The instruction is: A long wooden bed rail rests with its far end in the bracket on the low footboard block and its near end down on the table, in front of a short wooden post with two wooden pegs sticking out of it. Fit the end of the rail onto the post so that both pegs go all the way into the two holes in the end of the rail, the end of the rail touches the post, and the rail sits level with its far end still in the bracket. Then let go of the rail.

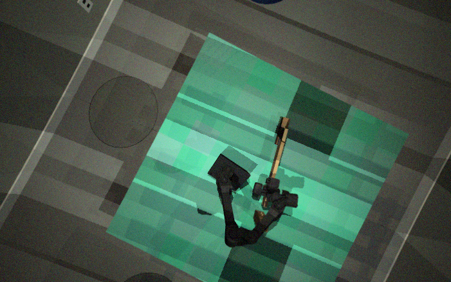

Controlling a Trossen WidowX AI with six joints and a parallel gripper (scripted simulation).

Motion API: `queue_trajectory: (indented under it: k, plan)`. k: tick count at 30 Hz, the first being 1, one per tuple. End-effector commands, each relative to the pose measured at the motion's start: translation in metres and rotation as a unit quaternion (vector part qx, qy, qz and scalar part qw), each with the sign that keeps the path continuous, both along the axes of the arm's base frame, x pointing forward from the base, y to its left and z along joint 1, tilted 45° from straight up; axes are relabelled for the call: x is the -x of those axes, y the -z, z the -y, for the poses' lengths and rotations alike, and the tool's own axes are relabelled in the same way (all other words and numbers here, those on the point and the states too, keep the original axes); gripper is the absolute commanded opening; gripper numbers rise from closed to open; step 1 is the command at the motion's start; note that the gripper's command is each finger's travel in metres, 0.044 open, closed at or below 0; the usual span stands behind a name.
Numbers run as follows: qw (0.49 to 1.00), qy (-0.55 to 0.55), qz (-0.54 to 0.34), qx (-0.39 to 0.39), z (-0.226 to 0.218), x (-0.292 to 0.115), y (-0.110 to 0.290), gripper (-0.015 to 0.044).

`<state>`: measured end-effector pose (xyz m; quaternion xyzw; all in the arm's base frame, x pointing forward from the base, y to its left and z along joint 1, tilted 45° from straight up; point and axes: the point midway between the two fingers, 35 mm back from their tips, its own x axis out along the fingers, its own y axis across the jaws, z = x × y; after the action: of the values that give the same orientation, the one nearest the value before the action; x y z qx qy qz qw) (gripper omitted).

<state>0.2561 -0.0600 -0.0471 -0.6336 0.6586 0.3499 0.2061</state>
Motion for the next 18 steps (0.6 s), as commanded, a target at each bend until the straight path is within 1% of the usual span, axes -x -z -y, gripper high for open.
queue_trajectory:
  k: [1,18]
  plan:
    - [1.000,-0.003,0.002,-0.002,-0.0027,-0.0017,0.0000,0.0000]
    - [1.000,-0.003,0.002,-0.002,-0.0011,-0.0020,0.0001,0.0000]
